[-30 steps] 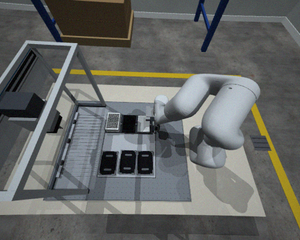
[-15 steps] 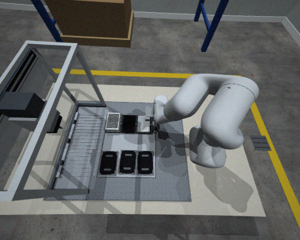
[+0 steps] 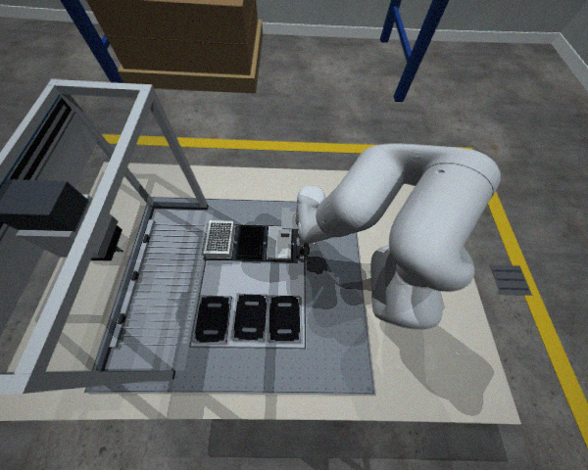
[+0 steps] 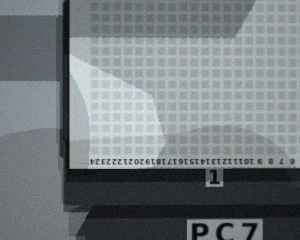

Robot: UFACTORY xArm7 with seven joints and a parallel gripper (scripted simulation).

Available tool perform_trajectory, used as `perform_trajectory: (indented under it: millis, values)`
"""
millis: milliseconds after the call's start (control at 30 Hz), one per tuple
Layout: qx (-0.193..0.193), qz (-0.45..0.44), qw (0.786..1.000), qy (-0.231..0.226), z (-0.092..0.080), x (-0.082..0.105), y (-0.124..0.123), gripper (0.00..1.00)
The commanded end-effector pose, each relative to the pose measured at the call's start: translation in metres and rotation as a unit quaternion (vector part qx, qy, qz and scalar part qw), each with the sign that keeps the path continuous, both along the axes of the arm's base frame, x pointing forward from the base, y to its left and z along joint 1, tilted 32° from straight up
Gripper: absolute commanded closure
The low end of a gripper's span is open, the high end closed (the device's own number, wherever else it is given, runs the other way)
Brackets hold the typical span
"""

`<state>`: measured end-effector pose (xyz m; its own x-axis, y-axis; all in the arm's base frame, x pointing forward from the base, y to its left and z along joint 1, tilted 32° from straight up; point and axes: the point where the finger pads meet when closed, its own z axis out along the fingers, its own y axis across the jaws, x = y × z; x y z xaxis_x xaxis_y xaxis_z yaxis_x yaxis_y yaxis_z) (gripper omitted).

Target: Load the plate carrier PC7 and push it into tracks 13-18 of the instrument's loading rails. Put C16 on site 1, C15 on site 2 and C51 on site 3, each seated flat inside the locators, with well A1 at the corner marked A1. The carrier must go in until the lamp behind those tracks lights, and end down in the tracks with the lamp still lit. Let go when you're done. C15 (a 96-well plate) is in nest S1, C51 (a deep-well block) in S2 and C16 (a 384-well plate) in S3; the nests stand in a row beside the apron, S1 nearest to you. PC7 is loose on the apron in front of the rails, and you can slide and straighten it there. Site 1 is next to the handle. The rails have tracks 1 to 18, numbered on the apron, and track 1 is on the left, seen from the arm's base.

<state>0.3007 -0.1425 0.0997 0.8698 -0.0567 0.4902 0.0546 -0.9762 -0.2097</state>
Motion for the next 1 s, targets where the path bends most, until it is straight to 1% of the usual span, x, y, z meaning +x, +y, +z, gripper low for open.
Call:
perform_trajectory:
  millis: [0, 967]
  values:
    - [-0.001, -0.001, 1.000, -0.001, 0.004, 0.006, -0.002, 0.18]
    - [-0.001, -0.001, 1.000, -0.001, 0.016, 0.028, -0.003, 0.18]
